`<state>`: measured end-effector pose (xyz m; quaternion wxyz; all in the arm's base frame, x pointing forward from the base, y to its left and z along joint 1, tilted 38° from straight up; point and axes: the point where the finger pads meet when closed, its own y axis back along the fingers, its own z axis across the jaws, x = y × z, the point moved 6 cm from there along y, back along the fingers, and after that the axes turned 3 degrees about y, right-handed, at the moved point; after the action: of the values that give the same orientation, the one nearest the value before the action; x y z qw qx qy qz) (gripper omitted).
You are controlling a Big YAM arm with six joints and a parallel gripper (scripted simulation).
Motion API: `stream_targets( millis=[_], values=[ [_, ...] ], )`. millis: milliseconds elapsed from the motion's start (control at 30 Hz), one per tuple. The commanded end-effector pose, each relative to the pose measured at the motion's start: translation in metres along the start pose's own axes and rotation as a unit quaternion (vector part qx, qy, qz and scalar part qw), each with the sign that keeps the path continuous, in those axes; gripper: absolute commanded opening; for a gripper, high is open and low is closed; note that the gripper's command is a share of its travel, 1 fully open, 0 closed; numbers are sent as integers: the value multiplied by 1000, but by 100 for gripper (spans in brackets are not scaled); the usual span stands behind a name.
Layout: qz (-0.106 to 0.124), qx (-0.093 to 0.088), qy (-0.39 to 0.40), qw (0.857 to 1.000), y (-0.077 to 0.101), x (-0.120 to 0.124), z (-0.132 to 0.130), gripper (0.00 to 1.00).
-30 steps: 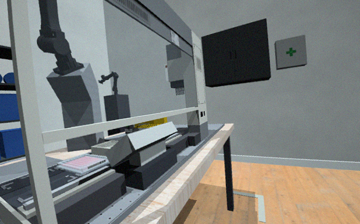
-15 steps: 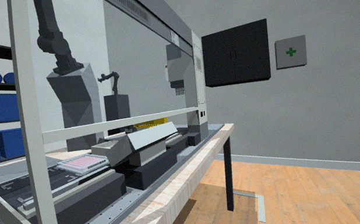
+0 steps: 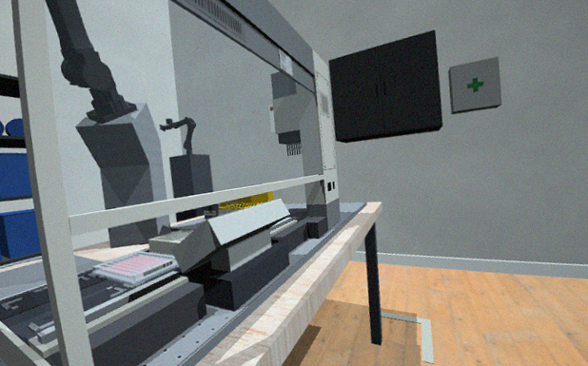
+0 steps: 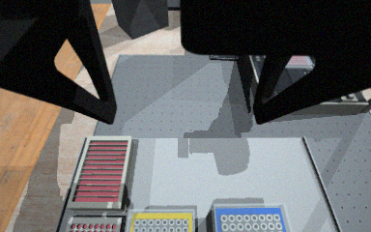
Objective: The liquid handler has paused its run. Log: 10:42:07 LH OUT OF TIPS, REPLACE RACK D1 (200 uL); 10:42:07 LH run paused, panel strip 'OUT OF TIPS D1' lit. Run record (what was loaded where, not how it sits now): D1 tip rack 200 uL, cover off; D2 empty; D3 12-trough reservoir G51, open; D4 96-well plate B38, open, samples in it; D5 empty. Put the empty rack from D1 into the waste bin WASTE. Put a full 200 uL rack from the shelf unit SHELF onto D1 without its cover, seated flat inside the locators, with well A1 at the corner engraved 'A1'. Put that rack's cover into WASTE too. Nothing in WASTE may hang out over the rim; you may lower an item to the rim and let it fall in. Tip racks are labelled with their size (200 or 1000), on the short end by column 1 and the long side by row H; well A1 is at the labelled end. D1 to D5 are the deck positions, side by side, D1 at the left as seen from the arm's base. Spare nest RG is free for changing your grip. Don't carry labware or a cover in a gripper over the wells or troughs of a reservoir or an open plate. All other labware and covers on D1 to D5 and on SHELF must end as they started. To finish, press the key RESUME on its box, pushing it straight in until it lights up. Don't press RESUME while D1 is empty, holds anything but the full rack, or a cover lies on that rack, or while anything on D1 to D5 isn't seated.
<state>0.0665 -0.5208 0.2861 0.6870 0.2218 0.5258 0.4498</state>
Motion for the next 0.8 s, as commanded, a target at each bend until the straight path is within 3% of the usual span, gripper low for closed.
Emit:
stream_targets(
  millis=[0, 633, 767],
  values=[
    [-11, 5, 7, 1000, 10, -30, -11, 100],
    [-13, 7, 7, 1000, 12, -110, -40, 100],
    [-12, 6, 9, 1000, 11, -109, -37, 100]
  ],
)
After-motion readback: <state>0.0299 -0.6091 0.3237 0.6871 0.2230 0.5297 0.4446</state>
